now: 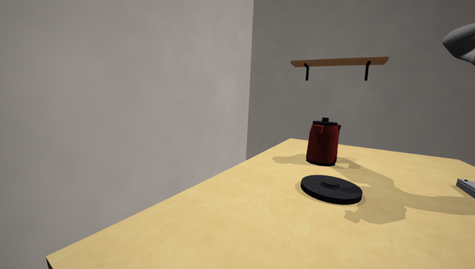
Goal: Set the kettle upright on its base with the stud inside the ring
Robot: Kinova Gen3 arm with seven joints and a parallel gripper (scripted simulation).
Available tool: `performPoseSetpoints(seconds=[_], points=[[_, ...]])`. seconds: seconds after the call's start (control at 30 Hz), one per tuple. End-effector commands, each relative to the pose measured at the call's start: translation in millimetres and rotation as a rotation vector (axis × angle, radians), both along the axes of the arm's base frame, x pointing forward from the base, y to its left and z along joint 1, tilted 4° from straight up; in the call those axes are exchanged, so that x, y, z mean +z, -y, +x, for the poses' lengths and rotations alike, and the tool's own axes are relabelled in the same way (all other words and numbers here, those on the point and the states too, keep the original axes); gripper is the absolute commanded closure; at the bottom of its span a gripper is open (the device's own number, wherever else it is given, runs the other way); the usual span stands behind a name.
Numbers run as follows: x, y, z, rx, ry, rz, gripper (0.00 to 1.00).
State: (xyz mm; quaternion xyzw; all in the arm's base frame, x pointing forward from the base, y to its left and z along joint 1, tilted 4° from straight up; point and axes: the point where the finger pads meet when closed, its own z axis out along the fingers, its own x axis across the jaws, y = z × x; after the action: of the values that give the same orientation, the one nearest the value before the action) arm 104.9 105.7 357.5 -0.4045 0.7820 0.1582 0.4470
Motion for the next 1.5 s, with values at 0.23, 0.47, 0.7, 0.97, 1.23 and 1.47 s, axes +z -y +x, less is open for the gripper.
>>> performPoseSetpoints(seconds=[0.23,0.47,0.7,0.97,1.23,1.47], points=[[0.3,-0.2,-0.1,0.0,0.0,0.0,0.0],[0.3,-0.2,-0.1,0.0,0.0,0.0,0.0],[0.3,-0.2,-0.1,0.0,0.0,0.0,0.0],[0.3,-0.2,-0.2,-0.002,-0.003,0.0,0.0],[0.3,-0.2,-0.5,-0.007,-0.008,0.0,0.0],[0.2,-0.2,-1.1,-0.018,-0.02,0.0,0.0]])
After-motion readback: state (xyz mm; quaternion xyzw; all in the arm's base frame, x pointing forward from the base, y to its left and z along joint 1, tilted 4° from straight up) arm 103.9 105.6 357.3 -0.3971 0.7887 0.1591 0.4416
